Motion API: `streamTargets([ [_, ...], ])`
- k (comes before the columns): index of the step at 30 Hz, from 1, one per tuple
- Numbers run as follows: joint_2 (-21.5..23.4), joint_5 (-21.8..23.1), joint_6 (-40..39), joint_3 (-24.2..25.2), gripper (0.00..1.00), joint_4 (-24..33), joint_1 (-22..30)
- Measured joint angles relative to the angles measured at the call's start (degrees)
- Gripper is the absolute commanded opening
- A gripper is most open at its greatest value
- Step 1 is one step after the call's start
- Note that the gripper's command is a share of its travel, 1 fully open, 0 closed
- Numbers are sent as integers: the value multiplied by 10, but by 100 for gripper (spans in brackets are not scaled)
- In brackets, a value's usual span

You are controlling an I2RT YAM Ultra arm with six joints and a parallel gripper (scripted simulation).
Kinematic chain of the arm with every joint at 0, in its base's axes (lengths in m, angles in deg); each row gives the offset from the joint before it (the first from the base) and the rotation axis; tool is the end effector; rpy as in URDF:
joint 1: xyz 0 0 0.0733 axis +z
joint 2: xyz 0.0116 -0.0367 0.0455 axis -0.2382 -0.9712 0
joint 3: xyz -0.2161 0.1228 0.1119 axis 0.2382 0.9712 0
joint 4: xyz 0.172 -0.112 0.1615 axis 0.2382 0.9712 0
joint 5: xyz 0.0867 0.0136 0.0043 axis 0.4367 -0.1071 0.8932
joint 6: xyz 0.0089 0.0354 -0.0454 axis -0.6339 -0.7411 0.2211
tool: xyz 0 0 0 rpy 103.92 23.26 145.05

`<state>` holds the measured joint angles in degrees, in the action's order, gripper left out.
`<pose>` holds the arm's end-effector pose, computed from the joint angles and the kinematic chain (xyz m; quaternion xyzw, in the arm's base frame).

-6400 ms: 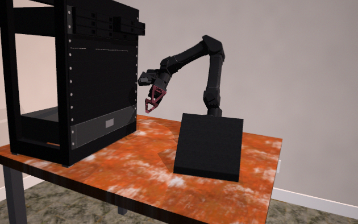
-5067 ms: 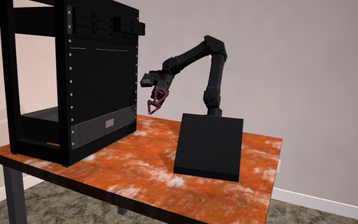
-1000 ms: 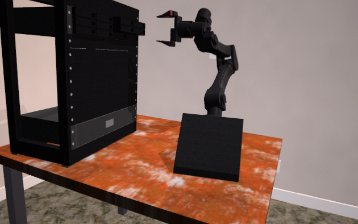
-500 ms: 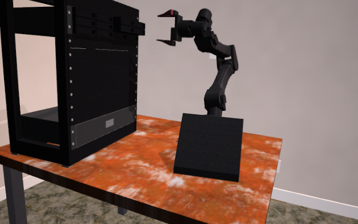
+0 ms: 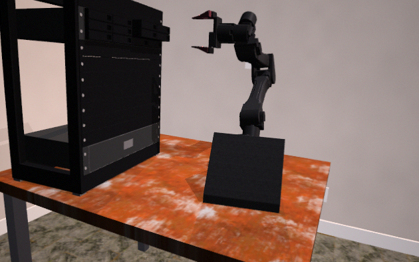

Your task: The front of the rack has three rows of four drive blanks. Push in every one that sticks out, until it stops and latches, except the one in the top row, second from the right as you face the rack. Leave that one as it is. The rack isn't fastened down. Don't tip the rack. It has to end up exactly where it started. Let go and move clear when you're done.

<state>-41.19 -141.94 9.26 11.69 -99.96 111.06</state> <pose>0.0108 0.2346 0.3300 0.2239 0.6510 0.4092 0.5988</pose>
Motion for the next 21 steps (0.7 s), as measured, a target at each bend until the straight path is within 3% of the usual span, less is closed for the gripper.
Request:
streamTargets([
  [21, -11, -4, 68, 7, 100, -95, 0],
])
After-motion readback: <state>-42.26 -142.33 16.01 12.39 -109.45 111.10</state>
